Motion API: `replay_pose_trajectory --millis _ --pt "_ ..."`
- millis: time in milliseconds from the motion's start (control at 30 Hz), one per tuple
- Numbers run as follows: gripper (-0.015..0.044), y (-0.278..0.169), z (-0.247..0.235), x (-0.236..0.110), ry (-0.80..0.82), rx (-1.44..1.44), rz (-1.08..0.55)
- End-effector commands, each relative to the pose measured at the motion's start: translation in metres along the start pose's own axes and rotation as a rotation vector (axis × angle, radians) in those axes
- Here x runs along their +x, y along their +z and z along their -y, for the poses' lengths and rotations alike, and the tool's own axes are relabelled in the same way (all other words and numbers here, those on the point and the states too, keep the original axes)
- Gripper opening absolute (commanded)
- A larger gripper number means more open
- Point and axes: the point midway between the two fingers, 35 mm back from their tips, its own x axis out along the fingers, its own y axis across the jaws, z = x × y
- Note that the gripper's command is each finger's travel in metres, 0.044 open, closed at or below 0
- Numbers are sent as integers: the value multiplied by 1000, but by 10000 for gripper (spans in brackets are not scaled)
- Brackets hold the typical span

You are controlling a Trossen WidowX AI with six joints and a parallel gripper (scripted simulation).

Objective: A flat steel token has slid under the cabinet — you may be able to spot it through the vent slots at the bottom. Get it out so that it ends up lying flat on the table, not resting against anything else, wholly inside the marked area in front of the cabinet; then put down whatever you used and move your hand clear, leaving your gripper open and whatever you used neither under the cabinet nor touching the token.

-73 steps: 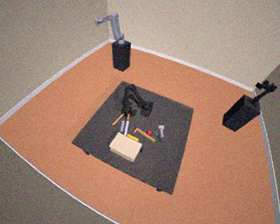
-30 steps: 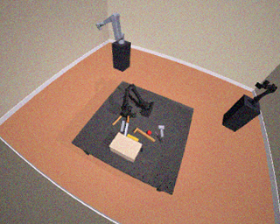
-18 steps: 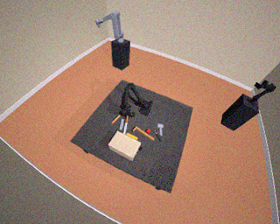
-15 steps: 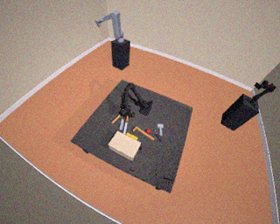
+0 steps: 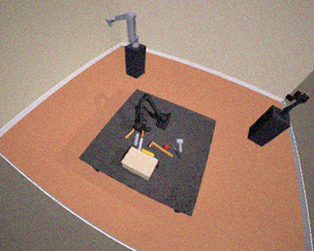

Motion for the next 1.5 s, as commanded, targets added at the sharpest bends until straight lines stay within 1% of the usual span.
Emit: replay_pose_trajectory --millis 0,67,100,233,333,533,1067,1167,1467 --pt "131 0 0 0 0 0 0" --pt "184 0 0 0 0 0 0" --pt "200 0 0 0 0 0 0" --pt "200 0 0 0 0 -1 -1" --pt "270 0 0 0 -2 -1 -13" --pt "270 -1 -2 7 -3 3 -15" --pt "270 0 1 12 -2 -3 -15" --pt "191 -1 -4 9 6 12 -18" --pt "131 -1 -4 9 6 12 -18"
